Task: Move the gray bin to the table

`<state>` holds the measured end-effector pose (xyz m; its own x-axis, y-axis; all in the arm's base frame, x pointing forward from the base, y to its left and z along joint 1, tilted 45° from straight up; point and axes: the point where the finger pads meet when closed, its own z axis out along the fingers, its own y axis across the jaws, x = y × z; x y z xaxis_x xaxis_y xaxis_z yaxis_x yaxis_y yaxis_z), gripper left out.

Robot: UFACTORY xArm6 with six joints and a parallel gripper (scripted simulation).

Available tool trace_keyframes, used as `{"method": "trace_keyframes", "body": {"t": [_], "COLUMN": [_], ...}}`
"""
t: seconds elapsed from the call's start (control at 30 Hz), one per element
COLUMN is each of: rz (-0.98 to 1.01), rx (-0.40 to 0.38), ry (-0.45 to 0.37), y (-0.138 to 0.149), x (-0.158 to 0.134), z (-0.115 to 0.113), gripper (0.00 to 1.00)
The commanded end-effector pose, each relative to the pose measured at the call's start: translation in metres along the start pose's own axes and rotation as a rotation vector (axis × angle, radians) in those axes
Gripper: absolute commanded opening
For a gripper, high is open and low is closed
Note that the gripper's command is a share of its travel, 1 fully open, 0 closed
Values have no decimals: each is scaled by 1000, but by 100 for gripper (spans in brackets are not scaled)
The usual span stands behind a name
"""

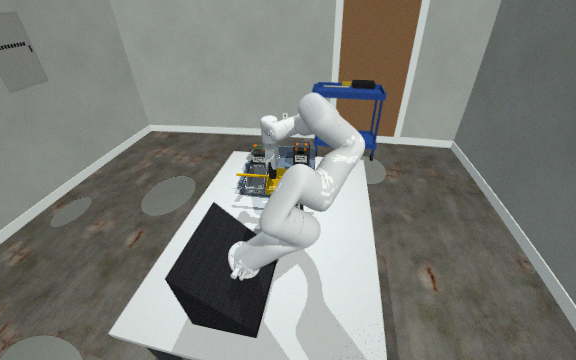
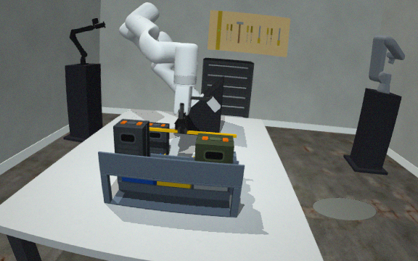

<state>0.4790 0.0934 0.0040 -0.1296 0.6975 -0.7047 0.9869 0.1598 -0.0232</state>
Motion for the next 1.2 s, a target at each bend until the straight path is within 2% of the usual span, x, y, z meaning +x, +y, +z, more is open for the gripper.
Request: {"method": "trace_keyframes", "body": {"t": [0.0,0.07,0.47,0.63,1.17], "rz": [2,2,2,2,2], "rx": [-7,-7,-7,-7,-7], "ry": [3,3,3,3,3], "y": [2,2,2,3,2], "x": [0,0,0,0,0], "z": [-23,-37,-37,-28,-24], "gripper": [0,0,0,0,0]}}
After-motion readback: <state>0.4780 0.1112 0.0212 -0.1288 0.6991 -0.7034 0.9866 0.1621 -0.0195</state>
